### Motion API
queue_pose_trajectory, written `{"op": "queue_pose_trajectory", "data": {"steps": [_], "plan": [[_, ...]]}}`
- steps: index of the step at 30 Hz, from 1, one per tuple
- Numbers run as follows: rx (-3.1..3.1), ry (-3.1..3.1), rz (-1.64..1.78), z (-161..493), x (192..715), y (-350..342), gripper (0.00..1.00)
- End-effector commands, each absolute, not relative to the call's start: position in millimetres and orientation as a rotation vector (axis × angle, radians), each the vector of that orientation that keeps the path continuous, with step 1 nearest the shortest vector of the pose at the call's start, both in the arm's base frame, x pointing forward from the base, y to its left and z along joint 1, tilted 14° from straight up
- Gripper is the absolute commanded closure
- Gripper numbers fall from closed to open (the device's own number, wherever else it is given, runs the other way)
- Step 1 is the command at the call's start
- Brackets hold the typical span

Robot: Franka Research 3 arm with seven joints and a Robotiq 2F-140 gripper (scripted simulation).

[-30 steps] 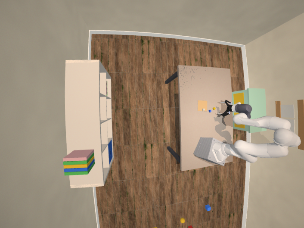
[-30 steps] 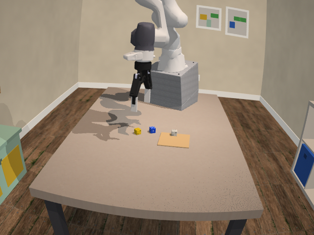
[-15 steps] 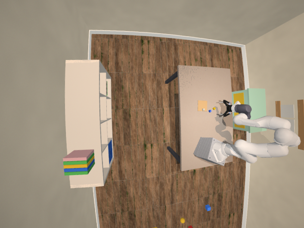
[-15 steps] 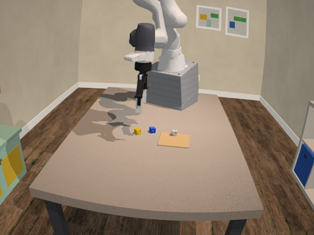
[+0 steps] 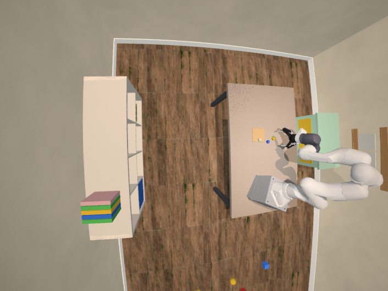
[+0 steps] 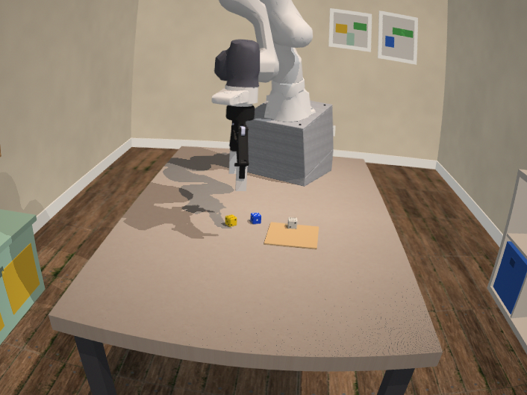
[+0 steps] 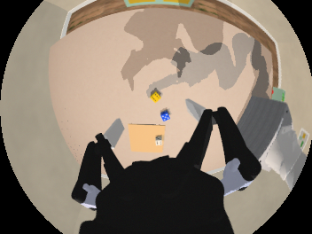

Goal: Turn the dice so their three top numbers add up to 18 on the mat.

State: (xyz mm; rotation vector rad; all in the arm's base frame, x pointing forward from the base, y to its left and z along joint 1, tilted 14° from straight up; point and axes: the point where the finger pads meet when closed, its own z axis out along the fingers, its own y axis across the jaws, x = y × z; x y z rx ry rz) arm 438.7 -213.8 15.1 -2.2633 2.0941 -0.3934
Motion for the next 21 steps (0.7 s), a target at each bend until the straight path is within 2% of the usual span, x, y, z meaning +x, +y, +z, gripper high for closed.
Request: {"op": "queue_pose_trajectory", "data": {"steps": [1,21], "plan": [[-2.447,1.899,-0.350,13.8,438.3,-213.8,0.00],[-2.778,1.455,-0.354,9.2,437.8,-214.3,0.00]]}}
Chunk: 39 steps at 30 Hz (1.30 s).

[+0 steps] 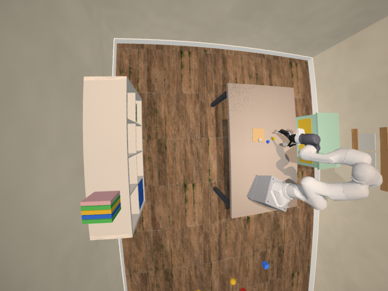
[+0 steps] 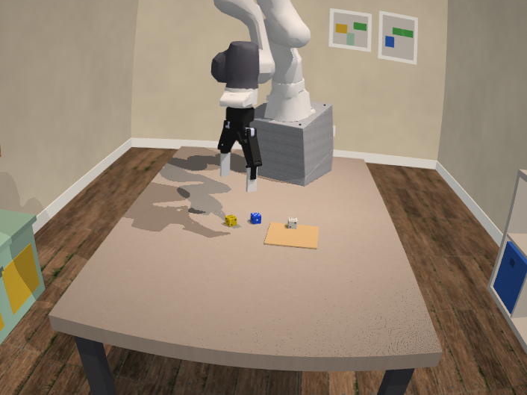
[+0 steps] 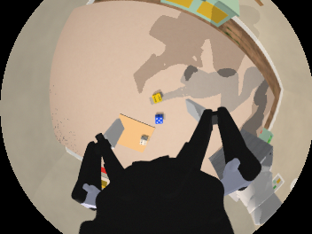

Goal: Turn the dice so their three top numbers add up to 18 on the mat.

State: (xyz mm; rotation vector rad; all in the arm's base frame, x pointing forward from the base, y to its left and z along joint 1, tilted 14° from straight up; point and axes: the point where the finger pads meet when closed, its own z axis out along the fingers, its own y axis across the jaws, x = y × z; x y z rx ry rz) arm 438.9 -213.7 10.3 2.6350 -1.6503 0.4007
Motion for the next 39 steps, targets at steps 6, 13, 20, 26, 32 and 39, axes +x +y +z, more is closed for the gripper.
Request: {"op": "queue_pose_trajectory", "data": {"steps": [6,13,20,26,32,39], "plan": [[2.816,-1.287,0.347,7.8,437.6,-214.6,0.00],[2.875,-1.115,0.343,6.4,437.4,-215.0,0.00],[2.925,-0.930,0.337,4.9,437.1,-215.6,0.00],[2.954,-0.796,0.332,3.8,436.9,-216.1,0.00],[2.983,-0.620,0.324,2.5,436.7,-216.8,0.00],[3.002,-0.436,0.315,1.2,436.4,-217.6,0.00]]}}
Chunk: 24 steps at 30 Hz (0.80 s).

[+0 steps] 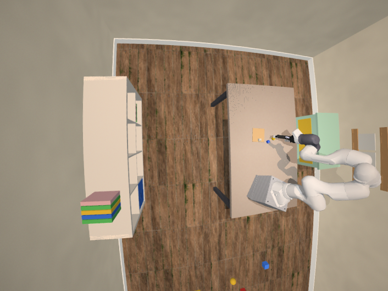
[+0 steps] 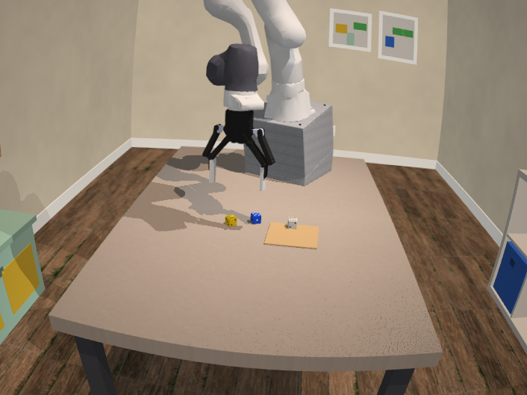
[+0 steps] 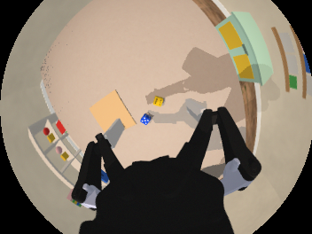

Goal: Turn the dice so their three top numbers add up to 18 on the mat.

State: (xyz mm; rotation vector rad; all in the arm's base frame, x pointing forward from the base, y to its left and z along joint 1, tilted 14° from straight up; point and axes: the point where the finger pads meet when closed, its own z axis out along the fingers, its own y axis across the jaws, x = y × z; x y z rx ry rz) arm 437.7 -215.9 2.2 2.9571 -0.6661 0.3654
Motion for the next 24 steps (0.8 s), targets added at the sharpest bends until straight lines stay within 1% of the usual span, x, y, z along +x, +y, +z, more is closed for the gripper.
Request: {"op": "queue_pose_trajectory", "data": {"steps": [1,24], "plan": [[3.002,-0.428,0.314,1.1,436.4,-217.6,0.00],[2.987,0.159,0.276,-2.6,435.3,-221.0,0.00]]}}
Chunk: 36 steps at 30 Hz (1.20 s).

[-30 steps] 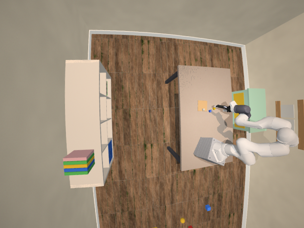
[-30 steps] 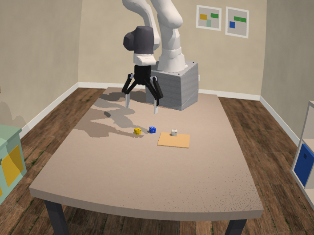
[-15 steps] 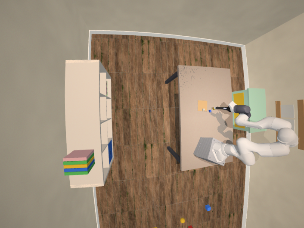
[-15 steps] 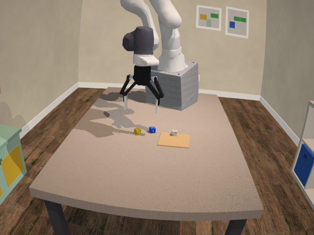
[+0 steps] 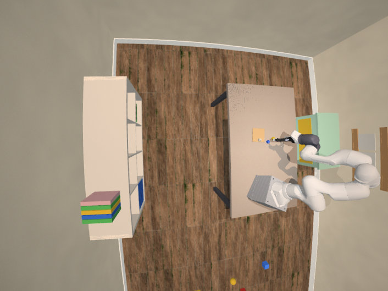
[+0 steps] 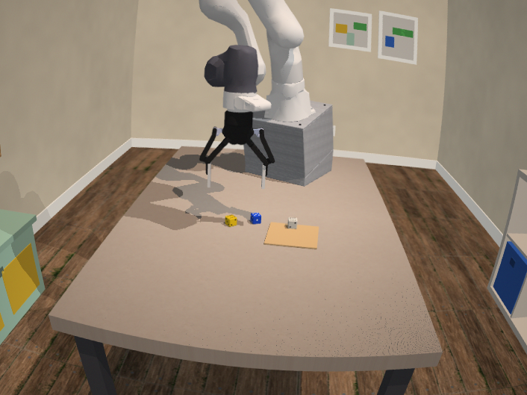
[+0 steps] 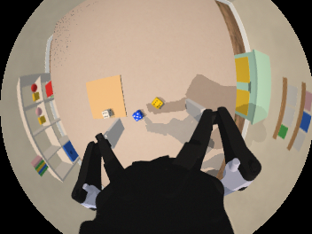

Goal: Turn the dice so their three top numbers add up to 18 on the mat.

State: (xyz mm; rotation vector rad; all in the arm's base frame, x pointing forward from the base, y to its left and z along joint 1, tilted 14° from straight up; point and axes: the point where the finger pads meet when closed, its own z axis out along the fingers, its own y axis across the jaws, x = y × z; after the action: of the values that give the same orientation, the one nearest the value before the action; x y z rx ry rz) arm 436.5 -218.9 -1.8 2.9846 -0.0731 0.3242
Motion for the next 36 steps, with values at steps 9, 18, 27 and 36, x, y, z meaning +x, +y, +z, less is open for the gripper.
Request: {"op": "queue_pose_trajectory", "data": {"steps": [9,18,27,36], "plan": [[2.951,0.381,0.257,-3.9,435.0,-222.6,0.00],[2.902,0.587,0.237,-4.9,434.6,-224.2,0.00],[2.838,0.794,0.215,-5.9,434.2,-226.1,0.00],[2.807,0.879,0.205,-6.3,434.1,-226.9,0.00]]}}
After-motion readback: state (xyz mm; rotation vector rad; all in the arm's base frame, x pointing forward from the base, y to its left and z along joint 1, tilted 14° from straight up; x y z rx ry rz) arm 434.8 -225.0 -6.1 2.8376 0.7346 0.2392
